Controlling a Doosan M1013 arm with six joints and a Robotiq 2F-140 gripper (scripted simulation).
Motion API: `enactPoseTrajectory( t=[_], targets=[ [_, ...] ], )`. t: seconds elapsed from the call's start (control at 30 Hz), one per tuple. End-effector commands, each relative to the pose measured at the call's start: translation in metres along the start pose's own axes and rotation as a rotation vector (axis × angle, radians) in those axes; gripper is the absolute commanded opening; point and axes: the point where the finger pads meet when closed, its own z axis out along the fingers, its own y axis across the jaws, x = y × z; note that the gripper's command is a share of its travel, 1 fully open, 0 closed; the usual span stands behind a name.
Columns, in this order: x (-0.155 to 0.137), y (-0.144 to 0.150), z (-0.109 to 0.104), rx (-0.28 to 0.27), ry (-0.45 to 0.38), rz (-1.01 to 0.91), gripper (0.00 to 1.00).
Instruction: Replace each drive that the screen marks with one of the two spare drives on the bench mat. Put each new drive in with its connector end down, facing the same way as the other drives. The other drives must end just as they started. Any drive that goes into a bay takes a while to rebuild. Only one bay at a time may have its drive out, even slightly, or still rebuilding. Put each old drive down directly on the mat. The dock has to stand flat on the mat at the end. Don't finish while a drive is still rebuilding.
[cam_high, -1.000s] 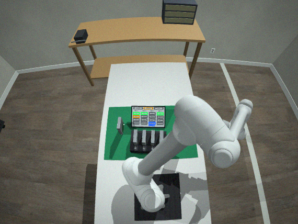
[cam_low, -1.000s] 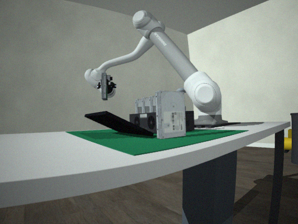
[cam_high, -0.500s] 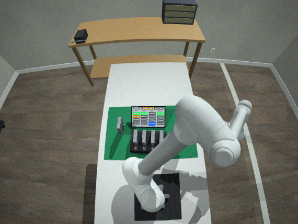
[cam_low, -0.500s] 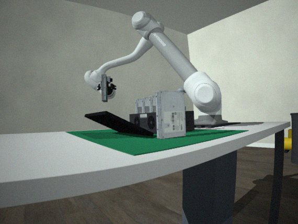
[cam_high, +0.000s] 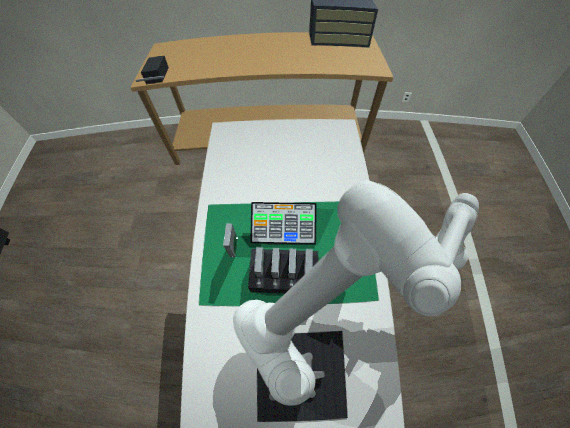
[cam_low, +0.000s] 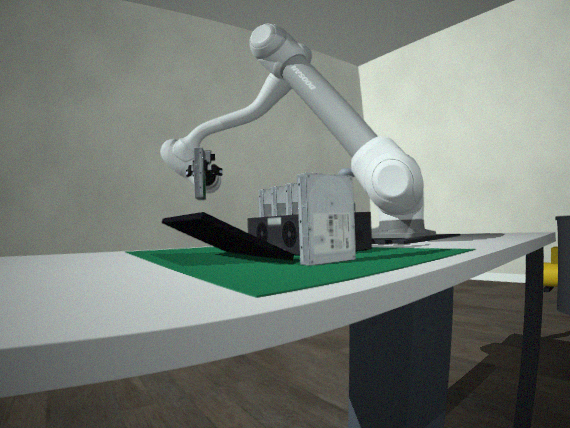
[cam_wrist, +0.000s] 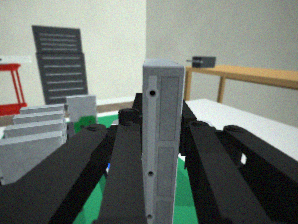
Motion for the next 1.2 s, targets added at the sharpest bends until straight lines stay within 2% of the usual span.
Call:
enactPoseTrajectory(
  t=[0.0,1.17],
  targets=[
    [-0.004,0.0,0.0,0.0,0.0,-0.001,0.1],
    [-0.056,0.0,0.0,0.0,0.0,-0.001,0.1]
  ],
)
